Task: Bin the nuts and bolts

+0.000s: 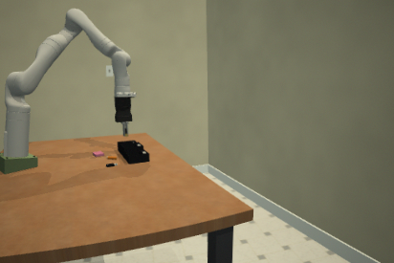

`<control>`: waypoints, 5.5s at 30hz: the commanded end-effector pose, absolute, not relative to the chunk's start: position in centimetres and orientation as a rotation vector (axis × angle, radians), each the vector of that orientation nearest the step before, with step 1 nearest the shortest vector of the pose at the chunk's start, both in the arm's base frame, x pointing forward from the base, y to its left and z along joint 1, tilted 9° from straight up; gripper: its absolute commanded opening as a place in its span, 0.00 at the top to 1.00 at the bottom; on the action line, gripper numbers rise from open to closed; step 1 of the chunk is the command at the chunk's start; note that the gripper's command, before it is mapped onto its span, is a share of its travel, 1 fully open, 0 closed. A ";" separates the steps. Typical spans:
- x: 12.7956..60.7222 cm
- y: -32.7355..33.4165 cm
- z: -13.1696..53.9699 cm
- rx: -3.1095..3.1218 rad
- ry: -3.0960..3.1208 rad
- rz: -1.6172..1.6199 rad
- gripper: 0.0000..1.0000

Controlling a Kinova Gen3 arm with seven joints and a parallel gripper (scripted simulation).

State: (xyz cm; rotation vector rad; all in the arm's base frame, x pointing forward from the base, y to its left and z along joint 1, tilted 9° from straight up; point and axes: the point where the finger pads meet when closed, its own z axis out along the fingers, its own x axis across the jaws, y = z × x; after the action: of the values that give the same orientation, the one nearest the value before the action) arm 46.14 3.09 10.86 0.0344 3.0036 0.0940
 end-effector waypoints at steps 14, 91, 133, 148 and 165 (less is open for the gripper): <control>46.2 3.3 10.7 0.032 3.002 0.095 1.00; 46.1 3.2 10.9 0.032 3.002 0.095 0.41; 44.6 2.5 22.4 0.032 3.002 0.095 0.00; 44.4 2.4 23.8 0.032 3.002 0.095 0.00; 44.4 2.4 23.8 0.032 3.002 0.095 0.00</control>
State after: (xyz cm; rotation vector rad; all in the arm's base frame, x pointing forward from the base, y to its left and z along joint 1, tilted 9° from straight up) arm 44.33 2.44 23.76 0.0321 3.0036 0.0942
